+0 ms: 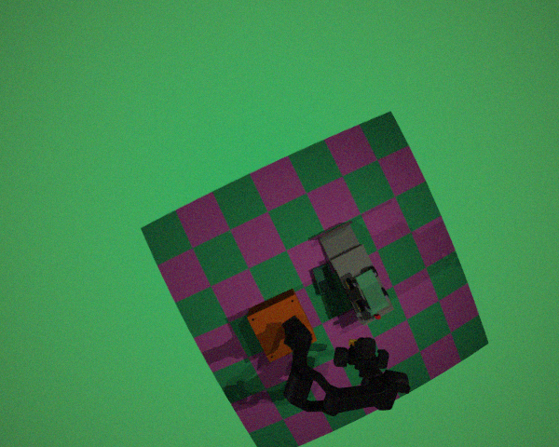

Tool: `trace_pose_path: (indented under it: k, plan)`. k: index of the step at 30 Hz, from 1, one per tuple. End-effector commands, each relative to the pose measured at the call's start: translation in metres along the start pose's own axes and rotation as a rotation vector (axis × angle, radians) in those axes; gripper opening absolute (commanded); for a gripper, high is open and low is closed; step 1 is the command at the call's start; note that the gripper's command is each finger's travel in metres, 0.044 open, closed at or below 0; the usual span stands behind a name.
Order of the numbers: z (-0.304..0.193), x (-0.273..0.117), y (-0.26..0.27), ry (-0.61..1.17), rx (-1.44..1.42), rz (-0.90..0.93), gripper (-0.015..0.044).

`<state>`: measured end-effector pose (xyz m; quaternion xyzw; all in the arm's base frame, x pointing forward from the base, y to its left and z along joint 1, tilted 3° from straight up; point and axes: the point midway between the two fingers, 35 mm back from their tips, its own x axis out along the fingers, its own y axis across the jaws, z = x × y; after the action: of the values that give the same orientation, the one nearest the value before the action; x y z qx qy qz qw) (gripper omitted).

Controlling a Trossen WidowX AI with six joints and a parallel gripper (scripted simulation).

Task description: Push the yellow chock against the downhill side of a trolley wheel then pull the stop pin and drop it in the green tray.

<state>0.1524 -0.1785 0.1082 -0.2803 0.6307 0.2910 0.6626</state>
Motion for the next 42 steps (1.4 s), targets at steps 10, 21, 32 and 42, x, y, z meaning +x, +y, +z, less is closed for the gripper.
trace_pose_path:
  k: [10, 21, 32, 42]
  plan:
    - [0.0, -0.001, 0.0, 0.001, 0.458, -0.001, 0.0]
    - [0.0, -0.001, 0.0, 0.0, 0.84, -0.002, 0.0]
    - [0.0, -0.001, 0.0, 0.0, 0.996, -0.002, 0.0]
    - [0.028, 0.002, 0.009, -0.003, 0.996, 0.0, 0.0]
